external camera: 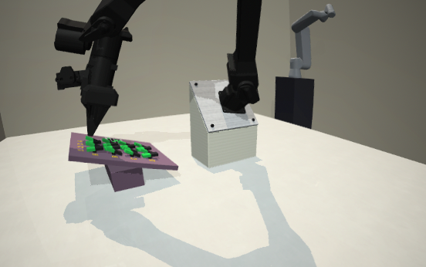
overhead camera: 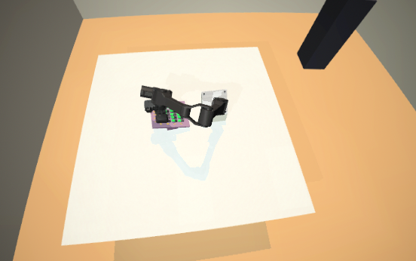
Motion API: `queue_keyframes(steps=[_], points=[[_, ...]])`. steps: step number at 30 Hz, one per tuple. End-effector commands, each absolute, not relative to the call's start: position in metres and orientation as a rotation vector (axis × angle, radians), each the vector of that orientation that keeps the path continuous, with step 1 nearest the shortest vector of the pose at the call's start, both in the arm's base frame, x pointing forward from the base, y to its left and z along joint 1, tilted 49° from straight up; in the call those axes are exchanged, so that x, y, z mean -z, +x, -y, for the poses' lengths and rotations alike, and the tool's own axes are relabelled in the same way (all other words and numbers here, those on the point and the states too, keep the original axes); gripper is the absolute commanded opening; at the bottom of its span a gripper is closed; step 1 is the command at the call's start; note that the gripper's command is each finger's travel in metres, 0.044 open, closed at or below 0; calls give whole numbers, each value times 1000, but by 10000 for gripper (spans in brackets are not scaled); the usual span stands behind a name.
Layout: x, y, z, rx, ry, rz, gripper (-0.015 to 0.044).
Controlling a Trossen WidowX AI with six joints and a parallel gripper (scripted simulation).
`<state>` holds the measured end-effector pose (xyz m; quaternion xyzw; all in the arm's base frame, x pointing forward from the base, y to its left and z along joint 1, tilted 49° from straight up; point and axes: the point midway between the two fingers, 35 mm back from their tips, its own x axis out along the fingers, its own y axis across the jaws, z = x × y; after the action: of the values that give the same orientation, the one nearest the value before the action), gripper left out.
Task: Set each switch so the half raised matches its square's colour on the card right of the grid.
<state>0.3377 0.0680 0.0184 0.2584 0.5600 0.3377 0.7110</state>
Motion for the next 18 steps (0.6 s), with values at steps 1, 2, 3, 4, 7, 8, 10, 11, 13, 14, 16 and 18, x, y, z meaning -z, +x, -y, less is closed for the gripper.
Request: queue_keyframes(steps=[1,2,3,4,7,8,10,11,13,14,16,18], points=[[-13,337,-74,-747,577,-1249,0],[-12,338,-75,-747,577,-1249,0],[-11,338,-76,-747,577,-1249,0],[-11,338,-77,-747,577,-1249,0],[-11,338,-77,-747,577,-1249,0],[-11,338,-77,-747,577,-1249,0],[-11,338,-77,-747,577,-1249,0],[-11,338,-77,-747,577,-1249,0],[-11,338,-77,-747,577,-1249,0],[-11,338,-77,-747,577,-1249,0],[-11,338,-77,-747,577,-1249,0],[-11,338,-77,-747,577,-1249,0]])
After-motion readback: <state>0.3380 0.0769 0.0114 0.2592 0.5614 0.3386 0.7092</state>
